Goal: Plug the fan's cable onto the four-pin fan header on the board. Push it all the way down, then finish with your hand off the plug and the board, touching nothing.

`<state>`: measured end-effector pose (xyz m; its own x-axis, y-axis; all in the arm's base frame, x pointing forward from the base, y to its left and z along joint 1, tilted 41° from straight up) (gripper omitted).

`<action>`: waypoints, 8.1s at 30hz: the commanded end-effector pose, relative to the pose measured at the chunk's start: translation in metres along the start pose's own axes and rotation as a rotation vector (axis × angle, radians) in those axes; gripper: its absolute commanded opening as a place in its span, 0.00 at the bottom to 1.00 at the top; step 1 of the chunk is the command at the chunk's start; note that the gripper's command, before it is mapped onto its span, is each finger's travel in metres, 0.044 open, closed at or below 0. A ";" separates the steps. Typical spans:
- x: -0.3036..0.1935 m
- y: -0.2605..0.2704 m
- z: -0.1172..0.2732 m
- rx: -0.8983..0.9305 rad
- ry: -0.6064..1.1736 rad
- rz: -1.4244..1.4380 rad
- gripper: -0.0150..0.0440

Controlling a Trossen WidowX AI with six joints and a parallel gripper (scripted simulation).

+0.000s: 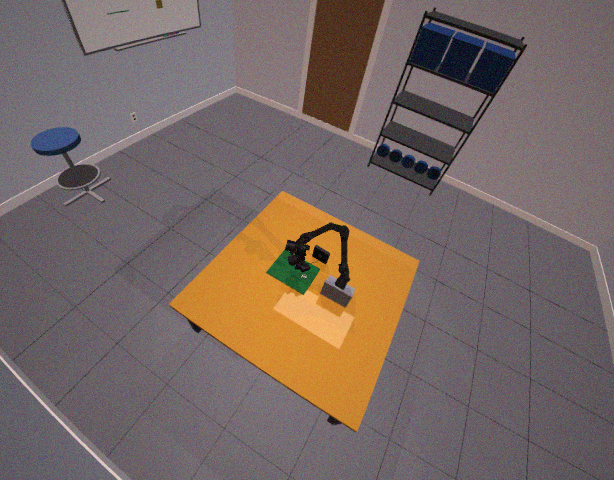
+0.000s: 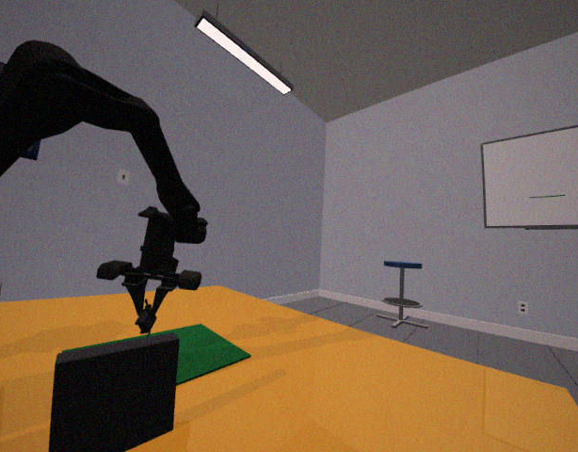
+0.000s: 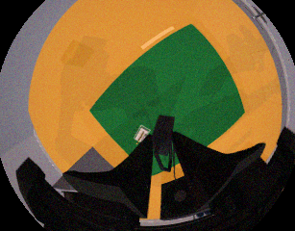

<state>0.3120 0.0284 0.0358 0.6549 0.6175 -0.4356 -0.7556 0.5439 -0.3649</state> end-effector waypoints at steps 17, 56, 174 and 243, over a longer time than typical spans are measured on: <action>0.010 -0.015 0.003 -0.063 0.073 0.694 0.25; 0.001 -0.035 -0.022 0.307 -0.220 0.939 0.25; -0.036 -0.090 -0.057 0.583 -0.932 0.801 0.25; -0.038 -0.094 -0.088 0.582 -0.934 0.797 0.25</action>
<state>0.3570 -0.0963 0.0145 -0.0158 0.8994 0.4367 -0.9674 -0.1242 0.2207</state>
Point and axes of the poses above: the point midway between the two fingers, 35 mm back from their tips, its own z axis back along the fingers, its own y axis across the jaws, x = y × z, the point moved 4 cm from there along z, back along the fingers, and after that the axes turned 7 degrees about -z, right-handed, at the moved point
